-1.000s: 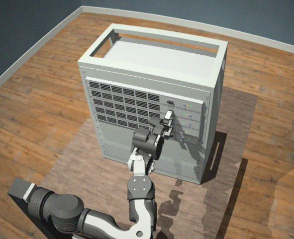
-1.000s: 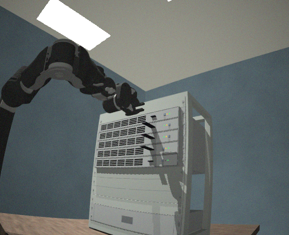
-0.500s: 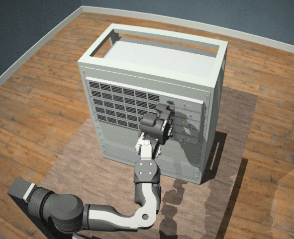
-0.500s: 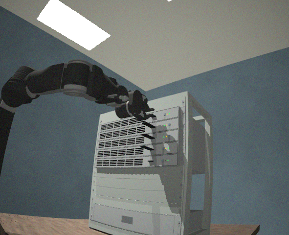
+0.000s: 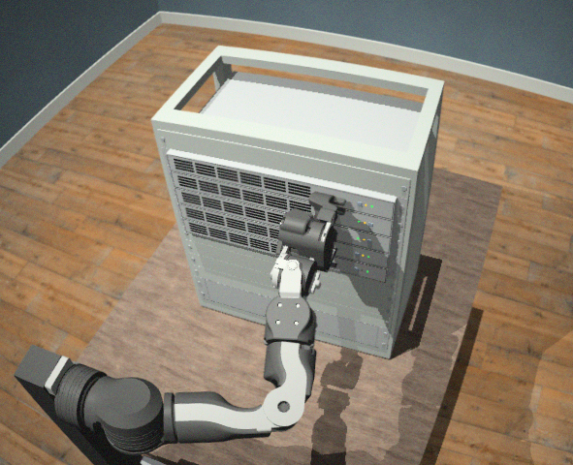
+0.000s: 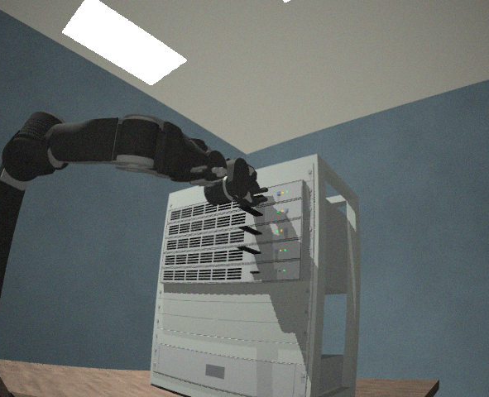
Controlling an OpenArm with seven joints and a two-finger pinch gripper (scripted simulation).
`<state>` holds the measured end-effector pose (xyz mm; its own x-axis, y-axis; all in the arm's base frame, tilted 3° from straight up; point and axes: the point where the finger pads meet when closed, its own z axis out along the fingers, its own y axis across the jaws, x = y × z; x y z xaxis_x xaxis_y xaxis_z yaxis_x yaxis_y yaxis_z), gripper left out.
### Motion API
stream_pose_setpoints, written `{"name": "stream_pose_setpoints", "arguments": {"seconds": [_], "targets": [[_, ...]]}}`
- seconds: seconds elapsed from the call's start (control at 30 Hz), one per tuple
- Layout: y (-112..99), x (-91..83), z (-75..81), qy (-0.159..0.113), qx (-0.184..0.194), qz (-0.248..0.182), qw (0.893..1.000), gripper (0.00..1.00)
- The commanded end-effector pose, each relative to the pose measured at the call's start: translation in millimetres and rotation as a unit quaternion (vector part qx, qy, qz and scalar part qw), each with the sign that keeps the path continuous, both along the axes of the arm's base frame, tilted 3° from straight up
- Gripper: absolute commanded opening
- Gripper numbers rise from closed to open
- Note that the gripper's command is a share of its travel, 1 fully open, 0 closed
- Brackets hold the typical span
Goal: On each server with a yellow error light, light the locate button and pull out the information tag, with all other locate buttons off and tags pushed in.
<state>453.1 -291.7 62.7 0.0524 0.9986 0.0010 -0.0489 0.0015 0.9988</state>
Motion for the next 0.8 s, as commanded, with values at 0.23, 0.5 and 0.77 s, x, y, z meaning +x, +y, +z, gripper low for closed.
{"name": "stream_pose_setpoints", "arguments": {"seconds": [0.23,0.5,0.77], "targets": [[1.1,0.1,0.3,0.001,-0.002,0.002,1.000,0.10],[1.1,0.0,0.8,0.001,-0.002,0.002,1.000,0.10],[1.3,-0.3,2.9,0.001,-0.001,0.002,1.000,0.10]]}}
